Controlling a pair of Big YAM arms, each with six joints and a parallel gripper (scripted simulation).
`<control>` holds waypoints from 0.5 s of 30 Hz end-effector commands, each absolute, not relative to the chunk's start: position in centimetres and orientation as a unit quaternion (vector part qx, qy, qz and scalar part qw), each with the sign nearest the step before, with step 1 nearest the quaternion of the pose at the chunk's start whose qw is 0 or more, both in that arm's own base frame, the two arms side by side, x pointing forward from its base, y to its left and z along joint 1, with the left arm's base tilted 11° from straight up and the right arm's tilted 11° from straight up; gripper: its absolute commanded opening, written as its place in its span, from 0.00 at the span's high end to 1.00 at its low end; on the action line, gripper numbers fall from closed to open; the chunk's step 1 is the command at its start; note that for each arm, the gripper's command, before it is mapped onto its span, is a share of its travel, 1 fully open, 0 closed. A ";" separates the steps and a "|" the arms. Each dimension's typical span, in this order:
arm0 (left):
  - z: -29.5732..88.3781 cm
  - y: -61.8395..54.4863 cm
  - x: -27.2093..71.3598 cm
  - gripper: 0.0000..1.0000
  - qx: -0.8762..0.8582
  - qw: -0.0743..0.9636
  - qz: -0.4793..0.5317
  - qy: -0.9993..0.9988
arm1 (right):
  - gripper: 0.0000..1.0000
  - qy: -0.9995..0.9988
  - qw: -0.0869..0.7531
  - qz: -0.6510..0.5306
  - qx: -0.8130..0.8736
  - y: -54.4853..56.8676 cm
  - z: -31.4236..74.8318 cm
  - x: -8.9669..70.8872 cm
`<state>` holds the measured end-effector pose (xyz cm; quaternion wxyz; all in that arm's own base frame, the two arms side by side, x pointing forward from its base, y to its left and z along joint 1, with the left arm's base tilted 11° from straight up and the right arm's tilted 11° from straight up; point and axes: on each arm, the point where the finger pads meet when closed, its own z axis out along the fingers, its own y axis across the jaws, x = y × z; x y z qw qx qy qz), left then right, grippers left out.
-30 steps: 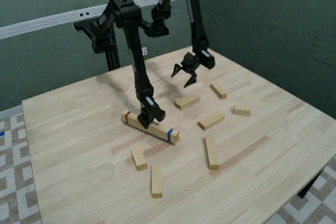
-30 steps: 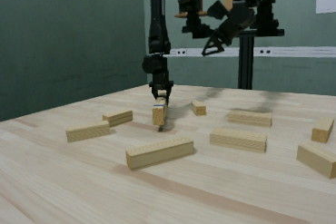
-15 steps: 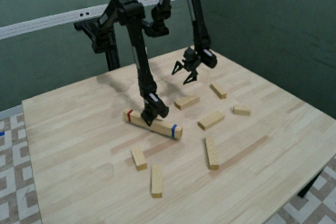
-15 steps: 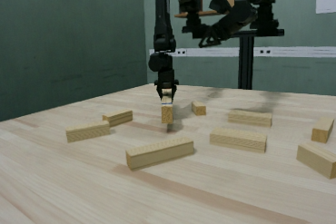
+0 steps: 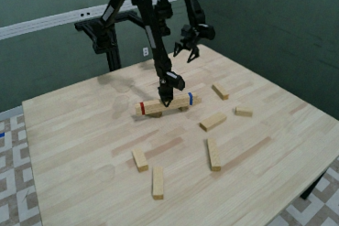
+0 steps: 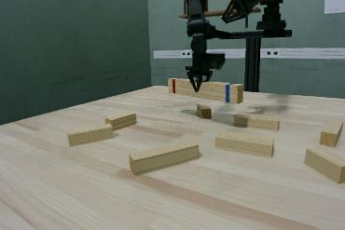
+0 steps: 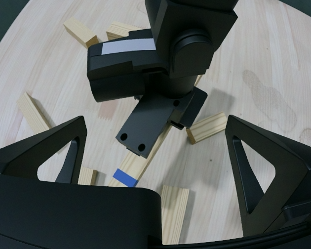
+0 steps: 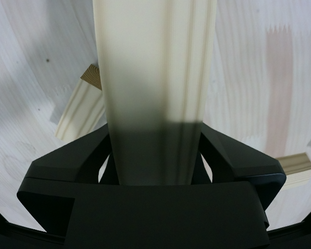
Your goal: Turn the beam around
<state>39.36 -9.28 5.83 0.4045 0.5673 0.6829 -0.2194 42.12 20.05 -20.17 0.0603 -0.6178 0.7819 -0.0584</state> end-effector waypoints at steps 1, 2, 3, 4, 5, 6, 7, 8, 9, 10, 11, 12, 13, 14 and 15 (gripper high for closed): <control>6.5 -8.9 38.7 0.00 0.555 0.410 -0.208 0.694 | 0.67 0.764 0.070 -0.069 -0.637 19.3 -17.6 43.6; 6.6 -8.7 38.3 0.00 0.553 0.411 -0.202 0.696 | 0.67 0.762 0.070 -0.070 -0.640 19.5 -17.5 43.5; 6.7 -8.5 38.0 0.00 0.551 0.412 -0.198 0.698 | 0.67 0.763 0.070 -0.070 -0.639 19.6 -17.4 43.4; 6.8 -8.3 37.5 0.00 0.549 0.413 -0.191 0.701 | 0.67 0.766 0.071 -0.070 -0.635 19.7 -17.4 43.4; 6.9 -8.2 37.2 0.00 0.548 0.414 -0.187 0.702 | 0.67 0.768 0.071 -0.069 -0.632 19.8 -17.4 43.4; 6.7 -8.2 36.8 0.00 0.547 0.412 -0.187 0.704 | 0.67 0.769 0.070 -0.068 -0.632 19.7 -17.4 43.2; 6.7 -8.1 36.7 0.00 0.547 0.412 -0.185 0.705 | 0.67 0.769 0.070 -0.068 -0.631 19.7 -17.4 43.2; 6.8 -8.1 36.6 0.00 0.547 0.413 -0.183 0.705 | 0.67 0.769 0.070 -0.068 -0.631 19.7 -17.4 43.2; 6.8 -8.1 36.5 0.00 0.550 0.413 -0.180 0.703 | 0.67 0.769 0.071 -0.068 -0.631 19.8 -17.4 43.3; 6.9 -8.2 36.6 0.00 0.554 0.414 -0.178 0.700 | 0.67 0.769 0.073 -0.068 -0.631 19.9 -17.3 43.5; 6.8 -8.4 36.8 0.00 0.557 0.413 -0.180 0.698 | 0.67 0.769 0.074 -0.068 -0.631 20.0 -17.3 43.6; 6.8 -8.4 37.0 0.00 0.557 0.414 -0.181 0.697 | 0.67 0.769 0.076 -0.069 -0.631 20.0 -17.2 43.7; 6.7 -8.4 37.0 0.00 0.556 0.413 -0.182 0.698 | 0.67 0.769 0.076 -0.069 -0.631 20.0 -17.2 43.8; 6.7 -8.4 37.0 0.00 0.556 0.413 -0.182 0.698 | 0.67 0.769 0.076 -0.069 -0.631 20.0 -17.2 43.8; 6.7 -8.4 37.0 0.00 0.556 0.413 -0.182 0.698 | 0.67 0.769 0.076 -0.069 -0.631 20.0 -17.2 43.8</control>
